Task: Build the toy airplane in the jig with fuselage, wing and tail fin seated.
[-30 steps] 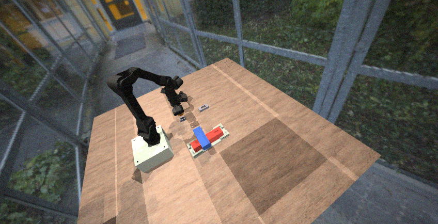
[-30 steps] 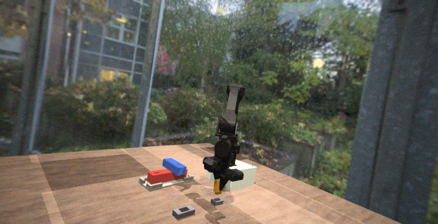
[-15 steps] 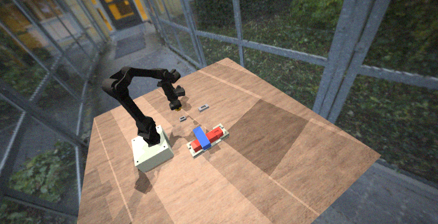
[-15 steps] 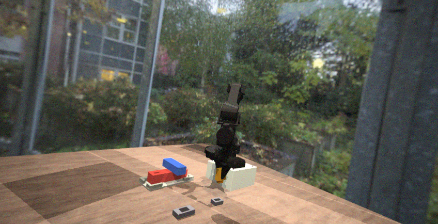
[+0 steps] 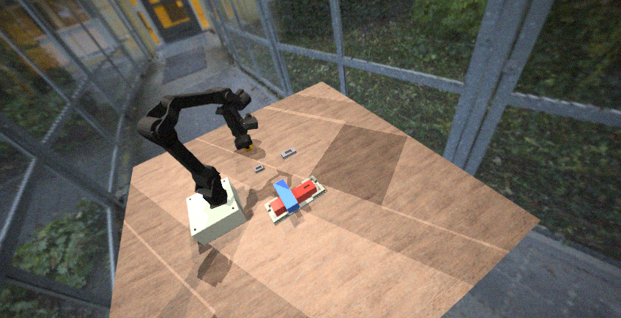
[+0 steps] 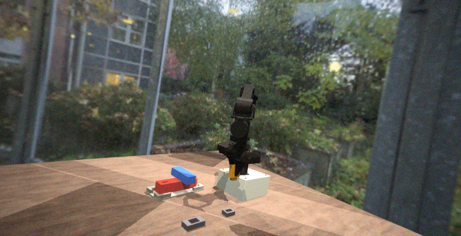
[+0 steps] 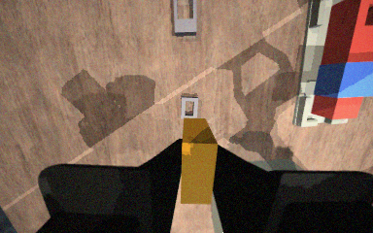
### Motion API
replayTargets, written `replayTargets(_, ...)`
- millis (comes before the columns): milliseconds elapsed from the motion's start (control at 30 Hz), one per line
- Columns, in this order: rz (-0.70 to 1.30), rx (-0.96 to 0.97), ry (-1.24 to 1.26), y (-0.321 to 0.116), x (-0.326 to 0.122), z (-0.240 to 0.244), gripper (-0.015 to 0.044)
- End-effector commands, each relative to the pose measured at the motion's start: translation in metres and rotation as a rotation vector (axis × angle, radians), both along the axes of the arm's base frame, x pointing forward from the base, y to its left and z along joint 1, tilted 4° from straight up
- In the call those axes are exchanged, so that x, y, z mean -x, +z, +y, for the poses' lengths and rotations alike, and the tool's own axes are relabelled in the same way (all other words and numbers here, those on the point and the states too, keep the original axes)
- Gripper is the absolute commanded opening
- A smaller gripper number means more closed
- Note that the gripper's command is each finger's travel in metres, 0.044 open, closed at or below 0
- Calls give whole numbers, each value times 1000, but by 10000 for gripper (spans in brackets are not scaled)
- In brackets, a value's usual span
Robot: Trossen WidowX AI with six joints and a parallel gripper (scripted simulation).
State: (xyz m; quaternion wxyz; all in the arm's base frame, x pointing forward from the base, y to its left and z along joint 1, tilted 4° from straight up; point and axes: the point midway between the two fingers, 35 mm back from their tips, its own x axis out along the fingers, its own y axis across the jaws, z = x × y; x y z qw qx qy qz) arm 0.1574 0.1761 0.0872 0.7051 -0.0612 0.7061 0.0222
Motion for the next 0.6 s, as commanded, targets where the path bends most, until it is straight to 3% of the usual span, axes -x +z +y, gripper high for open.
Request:
replayTargets(0,-7,-8,-5,5,-1,1,0)
replayTargets(567,-8,-17,-18,2,-36,-14,0)
